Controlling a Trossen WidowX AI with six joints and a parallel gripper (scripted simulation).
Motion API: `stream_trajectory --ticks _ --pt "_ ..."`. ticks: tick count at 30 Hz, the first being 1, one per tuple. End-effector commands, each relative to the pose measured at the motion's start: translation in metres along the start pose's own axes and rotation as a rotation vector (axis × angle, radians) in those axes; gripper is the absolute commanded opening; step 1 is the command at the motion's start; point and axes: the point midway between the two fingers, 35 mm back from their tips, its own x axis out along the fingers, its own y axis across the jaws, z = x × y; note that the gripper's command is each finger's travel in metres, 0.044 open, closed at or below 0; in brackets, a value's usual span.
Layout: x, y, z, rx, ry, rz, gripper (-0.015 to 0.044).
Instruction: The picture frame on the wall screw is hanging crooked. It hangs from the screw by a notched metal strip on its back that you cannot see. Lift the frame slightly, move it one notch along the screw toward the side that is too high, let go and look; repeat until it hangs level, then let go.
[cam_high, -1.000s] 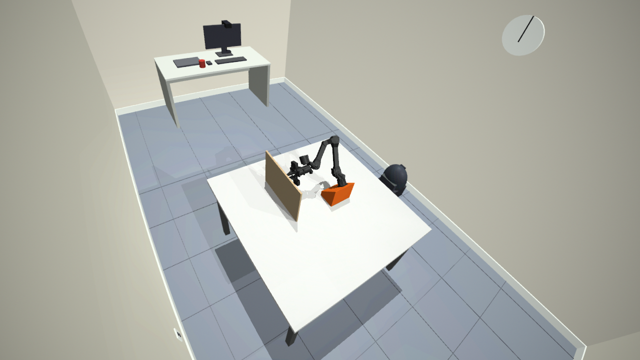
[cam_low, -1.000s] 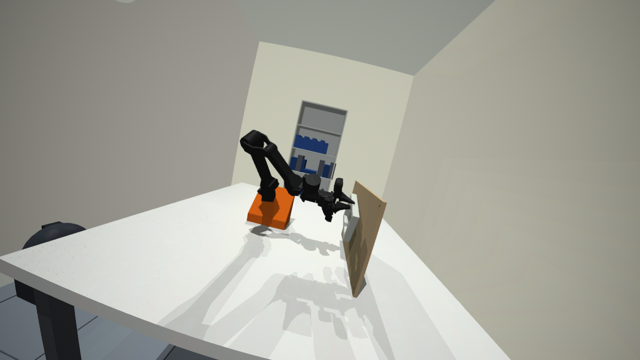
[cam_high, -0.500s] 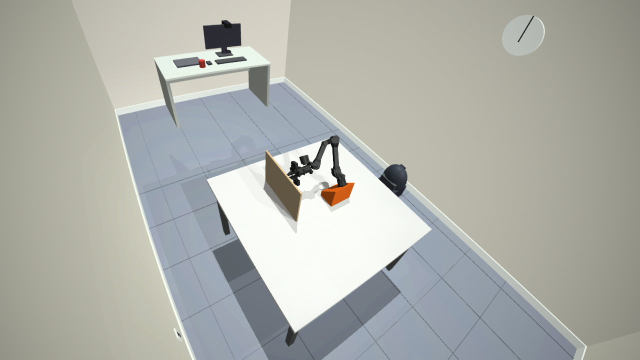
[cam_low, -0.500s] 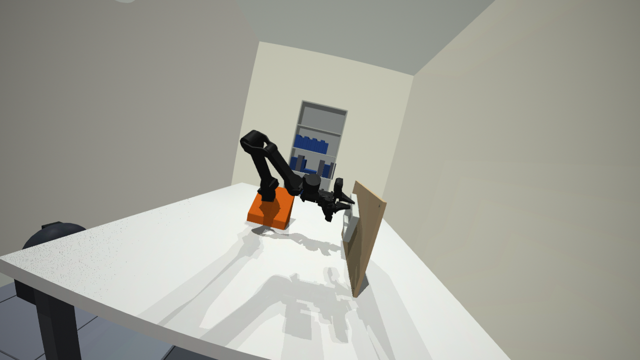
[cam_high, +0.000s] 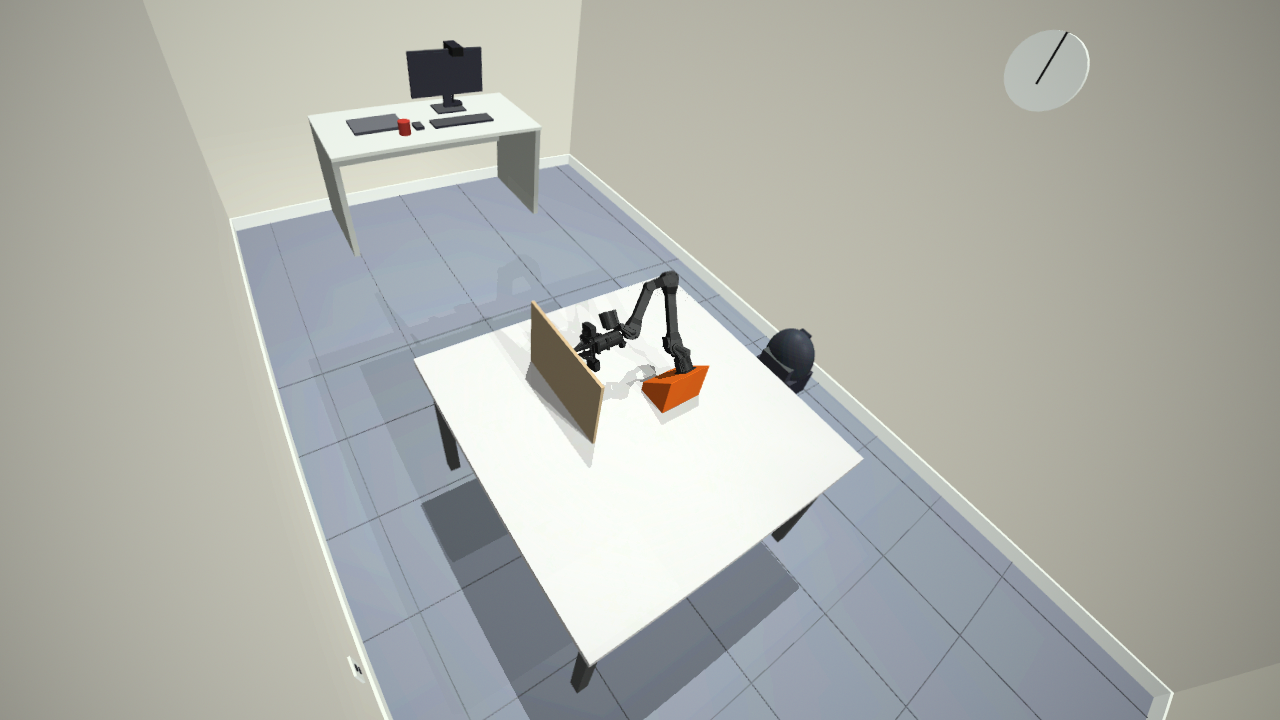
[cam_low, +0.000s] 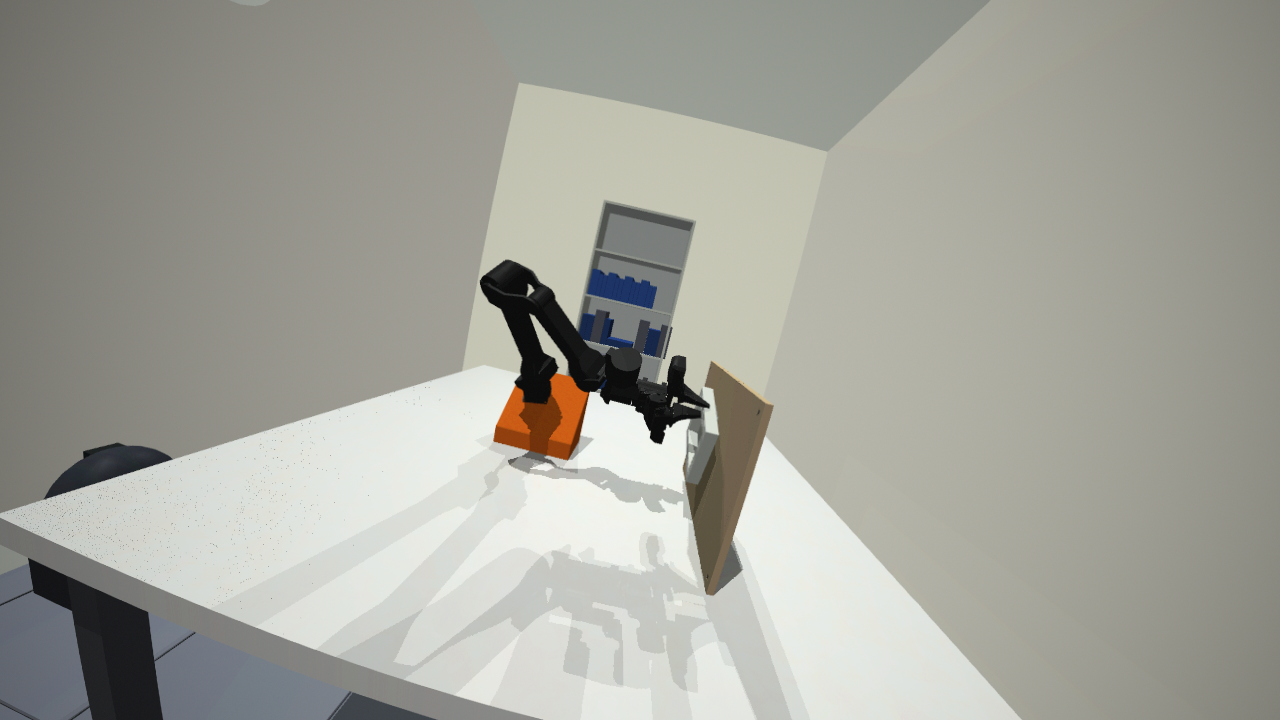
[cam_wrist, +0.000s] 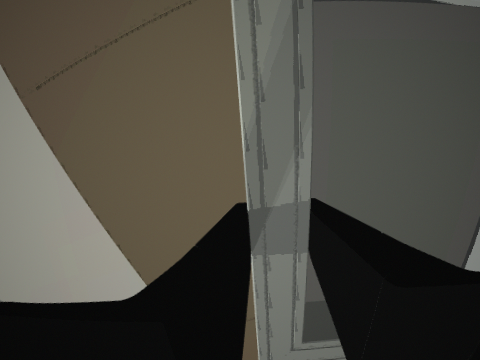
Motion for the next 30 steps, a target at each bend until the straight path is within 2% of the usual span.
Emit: stream_trajectory --ticks 1,30 --pt "0.0004 0.0034 -0.0022 -0.002 0.007 0.014 0.0000" --pt "0.0003 -0.0058 0.0003 -0.004 -0.003 -0.005 0.0000"
